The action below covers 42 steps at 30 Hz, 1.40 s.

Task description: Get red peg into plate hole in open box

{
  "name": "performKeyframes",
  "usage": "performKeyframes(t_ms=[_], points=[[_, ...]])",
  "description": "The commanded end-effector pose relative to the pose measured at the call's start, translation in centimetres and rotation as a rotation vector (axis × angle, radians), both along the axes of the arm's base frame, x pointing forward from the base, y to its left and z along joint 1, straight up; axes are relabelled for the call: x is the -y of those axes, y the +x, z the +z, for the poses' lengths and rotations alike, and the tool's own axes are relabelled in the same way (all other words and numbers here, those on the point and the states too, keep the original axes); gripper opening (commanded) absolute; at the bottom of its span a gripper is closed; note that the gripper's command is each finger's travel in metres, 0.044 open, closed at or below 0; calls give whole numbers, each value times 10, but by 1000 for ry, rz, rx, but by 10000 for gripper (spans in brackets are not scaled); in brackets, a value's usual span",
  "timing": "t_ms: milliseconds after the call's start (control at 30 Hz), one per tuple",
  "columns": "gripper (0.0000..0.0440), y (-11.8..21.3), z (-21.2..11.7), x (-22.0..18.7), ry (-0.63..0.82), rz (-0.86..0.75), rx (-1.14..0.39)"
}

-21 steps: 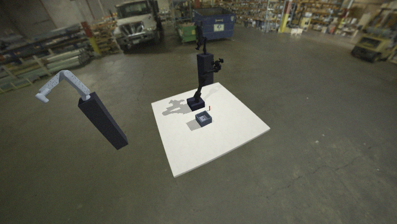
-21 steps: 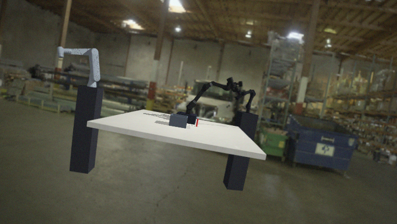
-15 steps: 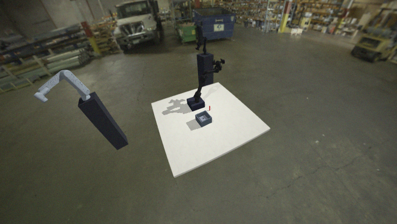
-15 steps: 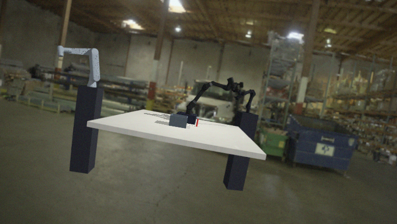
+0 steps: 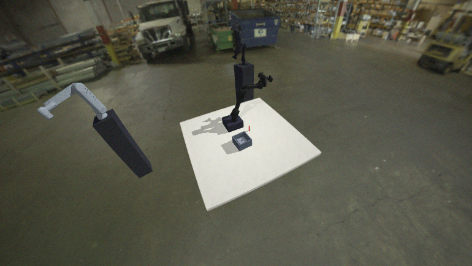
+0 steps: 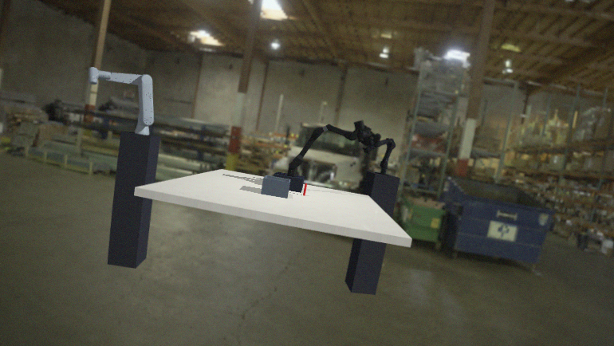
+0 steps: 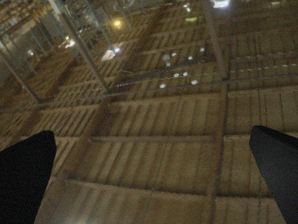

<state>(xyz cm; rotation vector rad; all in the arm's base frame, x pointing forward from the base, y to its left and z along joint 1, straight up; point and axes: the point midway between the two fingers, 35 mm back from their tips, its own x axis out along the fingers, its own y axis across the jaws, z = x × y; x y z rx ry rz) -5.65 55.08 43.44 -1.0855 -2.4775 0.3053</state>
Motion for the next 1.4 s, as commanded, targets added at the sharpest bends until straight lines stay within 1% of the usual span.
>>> performKeyframes(t_ms=[0, 367, 700, 1033, 1367], points=[[440, 23, -2, -1, -82, -39, -84], [440, 92, -19, -2, -312, -155, -368], [440, 154, -32, 9, -468, -263, -660], [440, 213, -43, 30, -568, -364, -979], [440, 267, -52, 60, -610, -452, -1317]])
